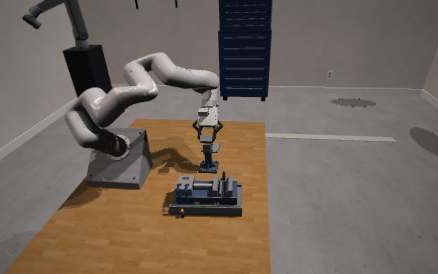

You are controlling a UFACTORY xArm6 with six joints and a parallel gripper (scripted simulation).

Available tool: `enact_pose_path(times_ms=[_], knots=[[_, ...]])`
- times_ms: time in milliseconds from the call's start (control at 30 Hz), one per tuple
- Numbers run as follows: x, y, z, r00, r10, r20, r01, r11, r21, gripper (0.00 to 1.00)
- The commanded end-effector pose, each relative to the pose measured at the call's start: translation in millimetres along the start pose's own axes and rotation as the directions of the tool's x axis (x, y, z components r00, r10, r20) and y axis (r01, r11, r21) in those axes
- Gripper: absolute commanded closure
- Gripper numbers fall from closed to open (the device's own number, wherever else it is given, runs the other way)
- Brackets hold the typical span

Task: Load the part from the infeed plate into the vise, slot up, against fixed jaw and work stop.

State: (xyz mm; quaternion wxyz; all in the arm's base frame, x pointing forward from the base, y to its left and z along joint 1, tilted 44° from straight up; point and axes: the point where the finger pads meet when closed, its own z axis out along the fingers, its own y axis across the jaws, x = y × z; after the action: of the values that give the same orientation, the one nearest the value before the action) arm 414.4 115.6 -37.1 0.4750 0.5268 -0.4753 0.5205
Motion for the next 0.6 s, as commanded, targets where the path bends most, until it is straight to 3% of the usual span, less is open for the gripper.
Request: enact_pose_path(times_ms=[0, 567], knots=[[2.9, -0.9, -3.4, 1.0, 0.003, 0.002, -0.003, 1.0, 0.001, 1.0], [7.3, -0.9, -7.7, 1.0, 0.003, 0.002, -0.003, 1.0, 0.001, 1.0]])
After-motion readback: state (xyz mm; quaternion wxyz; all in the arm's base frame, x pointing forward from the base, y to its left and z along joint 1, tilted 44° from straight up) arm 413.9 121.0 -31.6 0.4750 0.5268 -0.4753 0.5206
